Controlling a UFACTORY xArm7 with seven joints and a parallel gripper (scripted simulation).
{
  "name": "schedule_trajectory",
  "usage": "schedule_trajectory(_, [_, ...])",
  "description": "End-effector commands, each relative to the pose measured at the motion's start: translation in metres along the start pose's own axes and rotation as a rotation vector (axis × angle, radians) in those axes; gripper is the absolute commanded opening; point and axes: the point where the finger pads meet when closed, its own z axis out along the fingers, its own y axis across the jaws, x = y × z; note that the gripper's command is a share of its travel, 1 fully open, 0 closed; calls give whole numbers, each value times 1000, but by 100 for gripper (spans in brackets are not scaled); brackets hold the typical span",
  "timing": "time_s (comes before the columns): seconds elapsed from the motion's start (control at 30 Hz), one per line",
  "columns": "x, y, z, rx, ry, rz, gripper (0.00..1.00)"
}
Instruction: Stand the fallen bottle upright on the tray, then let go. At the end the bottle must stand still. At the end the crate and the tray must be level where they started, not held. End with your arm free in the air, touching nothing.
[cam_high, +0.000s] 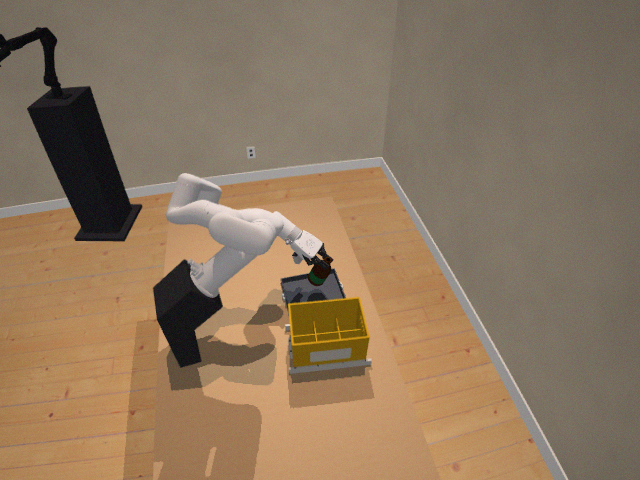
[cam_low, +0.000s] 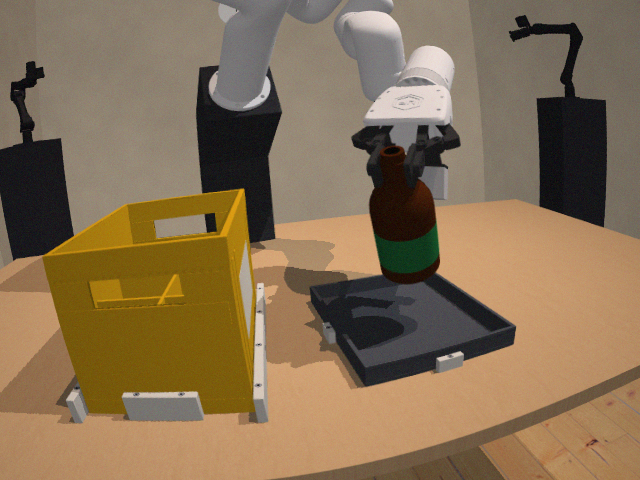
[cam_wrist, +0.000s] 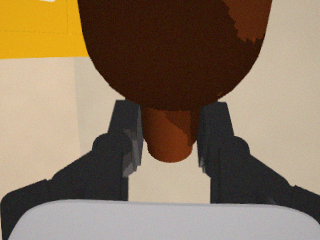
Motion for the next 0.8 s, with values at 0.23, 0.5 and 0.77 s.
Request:
schedule_trajectory(0.23, [1, 0, 1, -1, 0, 2, 0])
schedule_trajectory(0.5, [4, 0, 3, -1, 0, 2, 0])
schedule_trajectory(0.77, [9, 0, 6, -1, 0, 2, 0])
